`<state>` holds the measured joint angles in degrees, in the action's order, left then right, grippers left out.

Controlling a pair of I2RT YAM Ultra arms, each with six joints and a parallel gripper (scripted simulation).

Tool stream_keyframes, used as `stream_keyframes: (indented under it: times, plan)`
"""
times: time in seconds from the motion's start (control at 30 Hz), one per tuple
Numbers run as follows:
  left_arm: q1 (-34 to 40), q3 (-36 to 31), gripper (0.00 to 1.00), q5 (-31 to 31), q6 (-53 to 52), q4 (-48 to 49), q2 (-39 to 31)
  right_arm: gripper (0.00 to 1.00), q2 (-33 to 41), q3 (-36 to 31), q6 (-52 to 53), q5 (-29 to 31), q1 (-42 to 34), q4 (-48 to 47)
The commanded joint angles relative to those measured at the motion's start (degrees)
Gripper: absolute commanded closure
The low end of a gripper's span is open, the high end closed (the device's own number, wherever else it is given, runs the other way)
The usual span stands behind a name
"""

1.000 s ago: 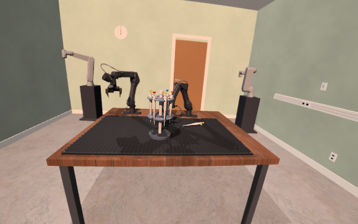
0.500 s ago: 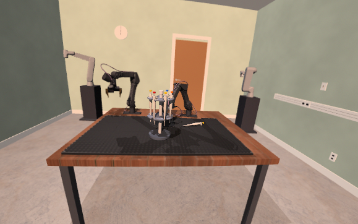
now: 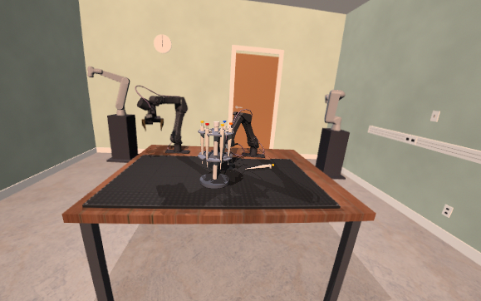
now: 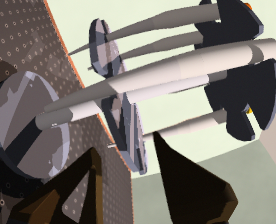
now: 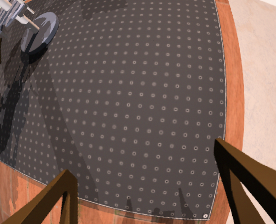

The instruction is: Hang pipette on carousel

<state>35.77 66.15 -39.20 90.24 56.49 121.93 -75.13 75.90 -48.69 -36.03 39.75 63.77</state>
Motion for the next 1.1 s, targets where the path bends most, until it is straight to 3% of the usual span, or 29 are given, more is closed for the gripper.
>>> stream_keyframes:
  times: [0.0,0.37,0.4,1.07]
  plan:
    - [-1.18,2.47,0.51,1.30,-0.67,-1.88,0.87,0.00,-0.34,0.95,-0.39,-1.08,0.47,-0.60]
    - [-0.90,2.31,0.51,1.09,-0.26,-1.63,0.42,0.00,-0.34,0.95,-0.39,-1.08,0.47,-0.60]
    - [-1.46,3.36,1.00,1.56,-0.71,-2.22,-0.24,0.00,-0.34,0.95,-0.39,-1.08,0.47,-0.60]
    - [-0.90,2.32,1.00,1.09,-0.25,-1.65,0.41,0.00,-0.34,0.95,-0.39,-1.08,0.47,-0.60]
